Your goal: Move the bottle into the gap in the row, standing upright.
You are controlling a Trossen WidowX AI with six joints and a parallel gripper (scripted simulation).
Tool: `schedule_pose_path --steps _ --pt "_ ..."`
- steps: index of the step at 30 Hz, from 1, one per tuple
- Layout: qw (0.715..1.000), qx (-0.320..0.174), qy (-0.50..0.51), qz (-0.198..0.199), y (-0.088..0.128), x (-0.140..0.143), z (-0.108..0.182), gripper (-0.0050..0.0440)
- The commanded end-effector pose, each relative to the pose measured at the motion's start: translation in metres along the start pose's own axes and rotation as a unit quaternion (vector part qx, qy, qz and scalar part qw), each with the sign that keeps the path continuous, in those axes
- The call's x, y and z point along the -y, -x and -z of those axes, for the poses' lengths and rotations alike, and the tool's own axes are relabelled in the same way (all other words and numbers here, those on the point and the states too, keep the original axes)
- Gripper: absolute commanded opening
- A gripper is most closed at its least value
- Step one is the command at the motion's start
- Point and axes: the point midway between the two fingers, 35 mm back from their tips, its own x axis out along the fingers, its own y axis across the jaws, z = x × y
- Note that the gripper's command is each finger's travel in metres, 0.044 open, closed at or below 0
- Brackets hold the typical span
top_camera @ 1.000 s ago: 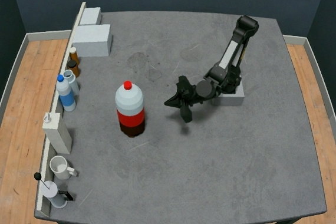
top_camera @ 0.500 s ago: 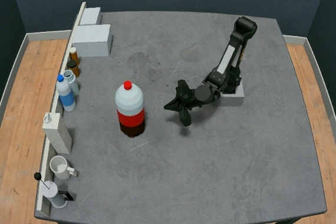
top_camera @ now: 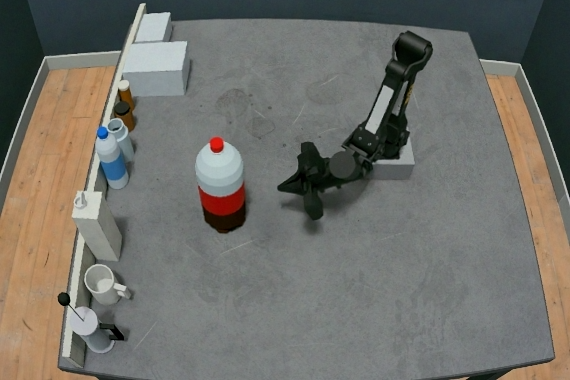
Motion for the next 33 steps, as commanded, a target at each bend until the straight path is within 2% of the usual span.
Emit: schedule_pose_path --steps 1,21,33 --pt "1.0 0.001 -0.002 -0.001 -0.001 0.0 0.005 -0.005" --pt "1.0 0.001 -0.002 -0.001 -0.01 0.004 0.032 -0.005" --pt "1.0 0.001 -0.002 -0.002 -0.023 0.001 0.035 -0.005"
